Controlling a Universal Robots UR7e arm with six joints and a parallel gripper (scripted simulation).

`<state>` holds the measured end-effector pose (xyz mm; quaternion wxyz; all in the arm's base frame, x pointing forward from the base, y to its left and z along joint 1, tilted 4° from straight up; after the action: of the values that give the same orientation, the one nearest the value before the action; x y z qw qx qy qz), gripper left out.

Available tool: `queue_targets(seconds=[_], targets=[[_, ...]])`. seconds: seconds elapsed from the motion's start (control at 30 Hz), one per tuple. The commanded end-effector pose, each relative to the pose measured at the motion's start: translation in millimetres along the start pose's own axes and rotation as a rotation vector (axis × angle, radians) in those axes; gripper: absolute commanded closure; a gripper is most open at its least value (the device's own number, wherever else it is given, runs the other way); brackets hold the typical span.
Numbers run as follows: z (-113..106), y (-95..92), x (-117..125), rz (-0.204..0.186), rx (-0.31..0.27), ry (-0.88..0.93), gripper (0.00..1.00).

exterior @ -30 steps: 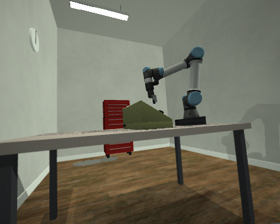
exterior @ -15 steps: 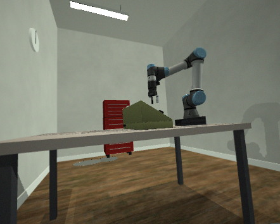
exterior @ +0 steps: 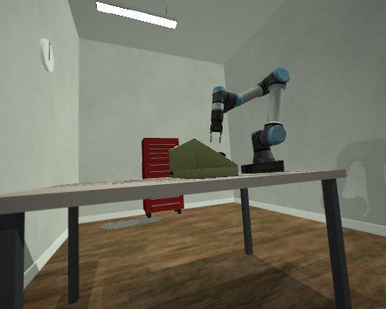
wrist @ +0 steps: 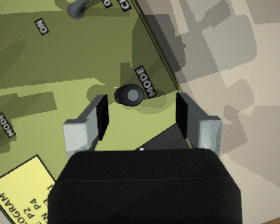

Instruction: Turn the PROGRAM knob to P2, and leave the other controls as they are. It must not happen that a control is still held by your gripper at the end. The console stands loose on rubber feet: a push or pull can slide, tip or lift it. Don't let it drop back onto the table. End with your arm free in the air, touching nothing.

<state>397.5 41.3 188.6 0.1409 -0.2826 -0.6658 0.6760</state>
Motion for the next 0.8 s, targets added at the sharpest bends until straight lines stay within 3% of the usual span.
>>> queue_targets(seconds=[0.0, 0.1, 0.17, 0.67, 0.77], targets=[[-10, -1.5, 8, 0.051, -0.016, -0.274, 0.0], [-15, -2.4, 12, 0.077, -0.021, -0.411, 0.0], [-15, -2.4, 12, 0.077, -0.021, -0.411, 0.0], [-41, -9.0, 37, 0.205, -0.009, -1.018, 0.0], [-42, -9.5, 39, 0.213, -0.006, -1.053, 0.0]])
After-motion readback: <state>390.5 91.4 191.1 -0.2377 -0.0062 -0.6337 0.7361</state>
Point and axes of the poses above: the point where the finger pads meet when closed, its own y axis out along the fingers, its own x axis across the jaws, z = x × y, the point moved 1 cm from there along -y, back along the fingers, and after that the axes turned 8 degrees about y, right-handed, at the moved point
